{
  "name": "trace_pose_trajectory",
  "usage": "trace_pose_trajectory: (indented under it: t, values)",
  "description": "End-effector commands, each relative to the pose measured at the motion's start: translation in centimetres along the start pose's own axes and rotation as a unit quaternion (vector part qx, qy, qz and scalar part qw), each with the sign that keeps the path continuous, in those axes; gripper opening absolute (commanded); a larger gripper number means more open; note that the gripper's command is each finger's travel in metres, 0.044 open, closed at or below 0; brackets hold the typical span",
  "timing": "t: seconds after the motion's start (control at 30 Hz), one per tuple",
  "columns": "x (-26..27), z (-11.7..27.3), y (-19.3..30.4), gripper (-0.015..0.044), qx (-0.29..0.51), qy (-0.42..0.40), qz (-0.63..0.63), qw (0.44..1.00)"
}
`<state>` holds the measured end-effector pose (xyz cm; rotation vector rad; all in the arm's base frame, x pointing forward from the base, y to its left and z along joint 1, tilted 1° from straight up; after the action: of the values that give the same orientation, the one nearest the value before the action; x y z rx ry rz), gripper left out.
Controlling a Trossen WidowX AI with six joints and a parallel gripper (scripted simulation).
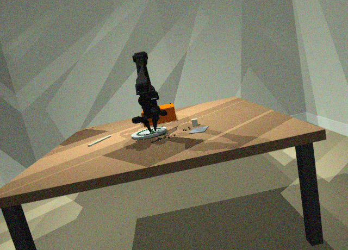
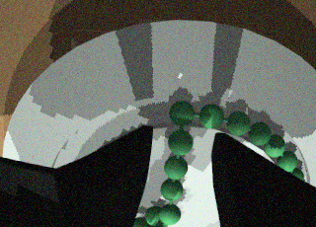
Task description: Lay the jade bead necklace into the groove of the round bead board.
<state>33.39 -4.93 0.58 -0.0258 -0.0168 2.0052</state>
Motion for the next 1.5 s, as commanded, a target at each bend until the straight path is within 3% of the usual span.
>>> trace_pose_trajectory:
  t: [0.0, 0.17, 1.47]
  values:
    - [0.07, -0.31, 0.05, 0.012, 0.002, -0.002, 0.003, 1.0]
    - [0.02, -0.06, 0.02, 0.0, 0.0, 0.0, 0.0, 1.0]
    - [0.05, 0.33, 0.04, 0.0, 0.001, -0.002, 0.002, 1.0]
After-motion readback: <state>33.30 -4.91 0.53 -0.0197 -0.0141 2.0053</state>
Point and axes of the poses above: the point midway between the two fingers, 35 mm back from their tips, its own z axis back along the fingers, its own x axis across the jaws, y = z × x, the point moved 4 cm from there along z, back along the fingers, and after that the axes turned 7 degrees about z, right-handed, at the moved point
